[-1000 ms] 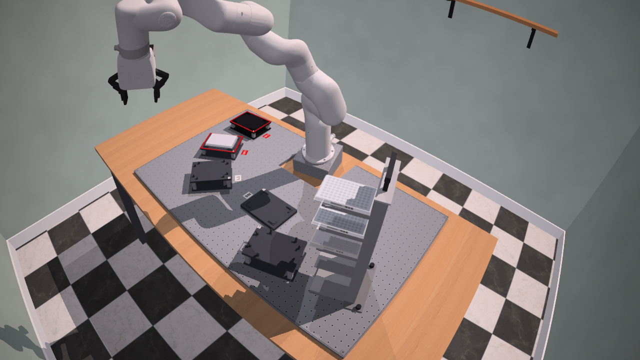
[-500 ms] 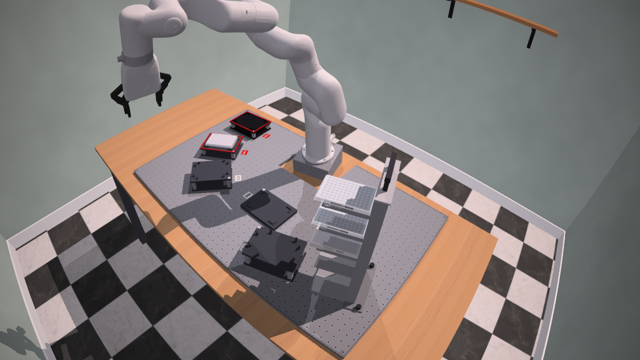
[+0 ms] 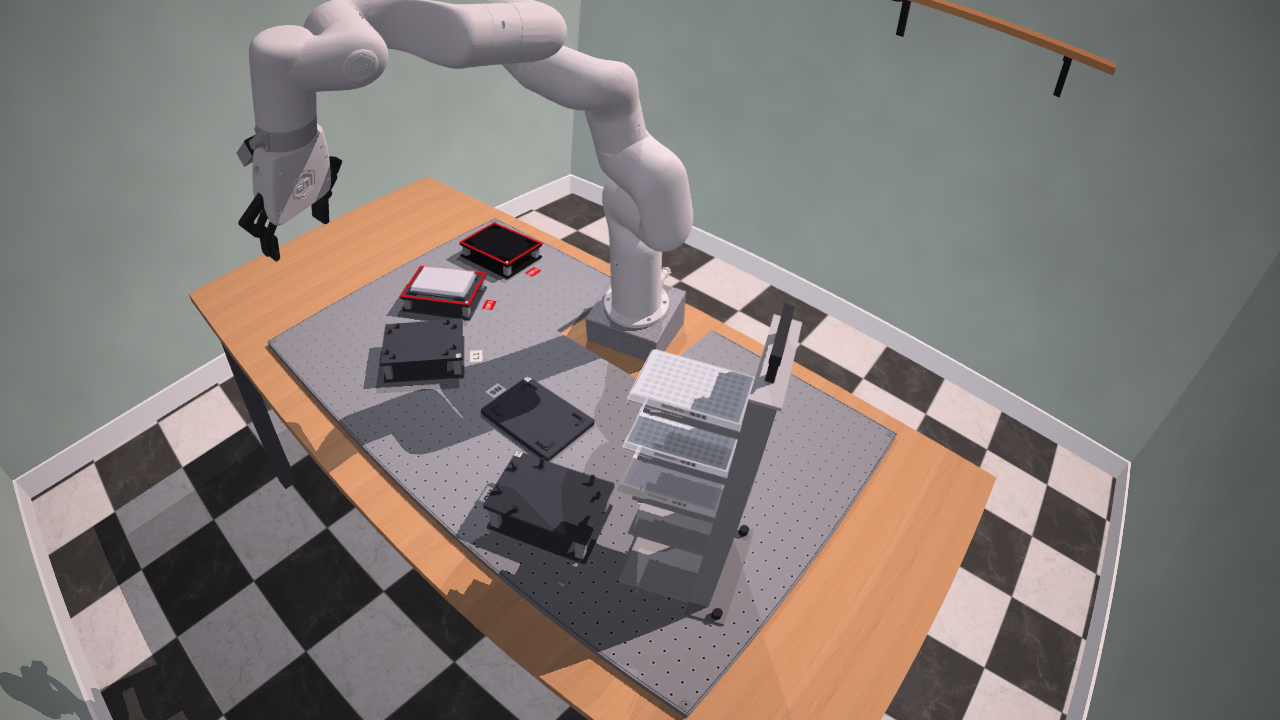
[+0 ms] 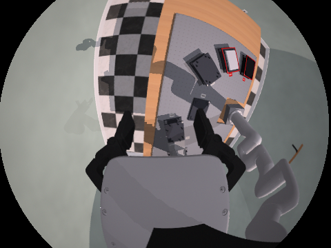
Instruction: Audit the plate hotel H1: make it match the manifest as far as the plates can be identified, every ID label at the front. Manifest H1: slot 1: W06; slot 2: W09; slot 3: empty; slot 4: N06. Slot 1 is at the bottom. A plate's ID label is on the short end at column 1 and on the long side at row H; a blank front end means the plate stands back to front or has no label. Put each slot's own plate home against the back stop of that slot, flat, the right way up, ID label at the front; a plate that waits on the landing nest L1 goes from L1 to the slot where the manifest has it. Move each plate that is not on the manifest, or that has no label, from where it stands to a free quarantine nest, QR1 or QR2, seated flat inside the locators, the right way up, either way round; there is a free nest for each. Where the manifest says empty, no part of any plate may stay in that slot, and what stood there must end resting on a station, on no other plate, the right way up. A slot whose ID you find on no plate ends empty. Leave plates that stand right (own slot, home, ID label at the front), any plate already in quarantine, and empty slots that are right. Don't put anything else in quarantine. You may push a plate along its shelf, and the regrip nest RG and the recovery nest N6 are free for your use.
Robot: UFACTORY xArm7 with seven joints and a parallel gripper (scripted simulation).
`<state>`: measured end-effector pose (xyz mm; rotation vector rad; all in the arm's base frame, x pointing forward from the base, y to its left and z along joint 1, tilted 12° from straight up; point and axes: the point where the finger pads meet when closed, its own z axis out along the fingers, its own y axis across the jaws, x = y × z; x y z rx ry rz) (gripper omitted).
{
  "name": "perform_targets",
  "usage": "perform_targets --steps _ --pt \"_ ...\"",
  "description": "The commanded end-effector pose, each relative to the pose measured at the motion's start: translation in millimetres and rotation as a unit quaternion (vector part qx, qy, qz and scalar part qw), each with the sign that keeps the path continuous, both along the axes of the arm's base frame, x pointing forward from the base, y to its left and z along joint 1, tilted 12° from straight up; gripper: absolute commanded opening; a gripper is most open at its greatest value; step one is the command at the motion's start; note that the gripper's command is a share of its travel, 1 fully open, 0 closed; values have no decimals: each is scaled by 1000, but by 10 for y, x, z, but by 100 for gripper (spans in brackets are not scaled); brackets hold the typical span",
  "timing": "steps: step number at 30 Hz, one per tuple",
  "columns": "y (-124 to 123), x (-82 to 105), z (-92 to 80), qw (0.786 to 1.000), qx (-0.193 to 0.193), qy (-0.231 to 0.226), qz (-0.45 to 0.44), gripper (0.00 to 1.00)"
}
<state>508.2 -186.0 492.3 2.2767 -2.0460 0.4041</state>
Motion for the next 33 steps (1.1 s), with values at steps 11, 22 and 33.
perform_targets --steps 11,22,33 --pt "277 47 -154 978 -24 27 206 100" --pt "495 60 -301 936 -41 49 346 100" --pt "716 54 -458 873 -59 68 479 100"
